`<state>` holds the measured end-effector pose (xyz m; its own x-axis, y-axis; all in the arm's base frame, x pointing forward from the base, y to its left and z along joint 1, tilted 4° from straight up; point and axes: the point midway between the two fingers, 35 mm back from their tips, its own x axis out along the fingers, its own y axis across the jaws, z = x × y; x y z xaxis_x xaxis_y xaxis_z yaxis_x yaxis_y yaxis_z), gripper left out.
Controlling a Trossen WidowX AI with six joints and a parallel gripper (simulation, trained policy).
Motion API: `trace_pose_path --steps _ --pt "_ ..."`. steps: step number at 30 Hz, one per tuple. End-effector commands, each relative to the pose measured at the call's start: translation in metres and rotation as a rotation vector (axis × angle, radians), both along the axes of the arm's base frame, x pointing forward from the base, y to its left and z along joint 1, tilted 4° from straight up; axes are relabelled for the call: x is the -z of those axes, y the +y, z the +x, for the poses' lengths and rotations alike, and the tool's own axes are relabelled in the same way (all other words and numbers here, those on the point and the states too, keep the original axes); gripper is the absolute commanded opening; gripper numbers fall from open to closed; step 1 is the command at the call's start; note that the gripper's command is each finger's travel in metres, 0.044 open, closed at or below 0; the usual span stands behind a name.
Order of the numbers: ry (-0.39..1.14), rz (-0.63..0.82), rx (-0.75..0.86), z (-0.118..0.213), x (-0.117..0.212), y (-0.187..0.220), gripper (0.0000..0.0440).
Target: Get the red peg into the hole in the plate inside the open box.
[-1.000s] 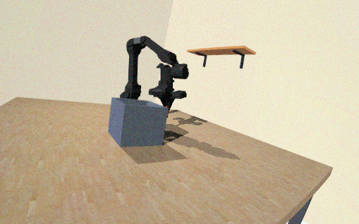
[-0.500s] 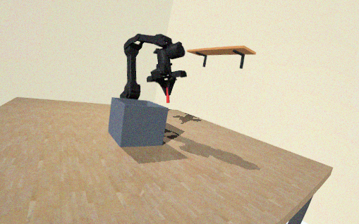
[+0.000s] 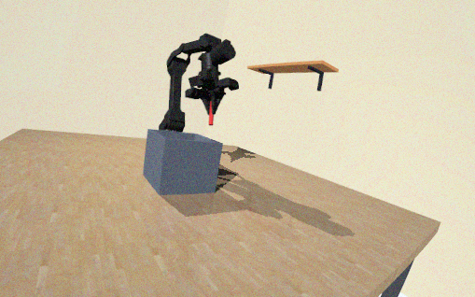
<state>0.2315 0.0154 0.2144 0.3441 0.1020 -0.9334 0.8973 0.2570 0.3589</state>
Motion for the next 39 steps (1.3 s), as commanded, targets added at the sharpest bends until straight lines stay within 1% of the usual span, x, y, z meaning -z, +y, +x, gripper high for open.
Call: trace_pose_path --steps 1,24,39 --pt "0.023 -0.029 0.025 0.003 0.001 -0.015 0.0000" --pt "0.105 -0.051 0.098 0.029 0.020 -0.079 0.0000" --pt "0.151 -0.041 0.095 0.046 0.054 -0.110 0.0000"
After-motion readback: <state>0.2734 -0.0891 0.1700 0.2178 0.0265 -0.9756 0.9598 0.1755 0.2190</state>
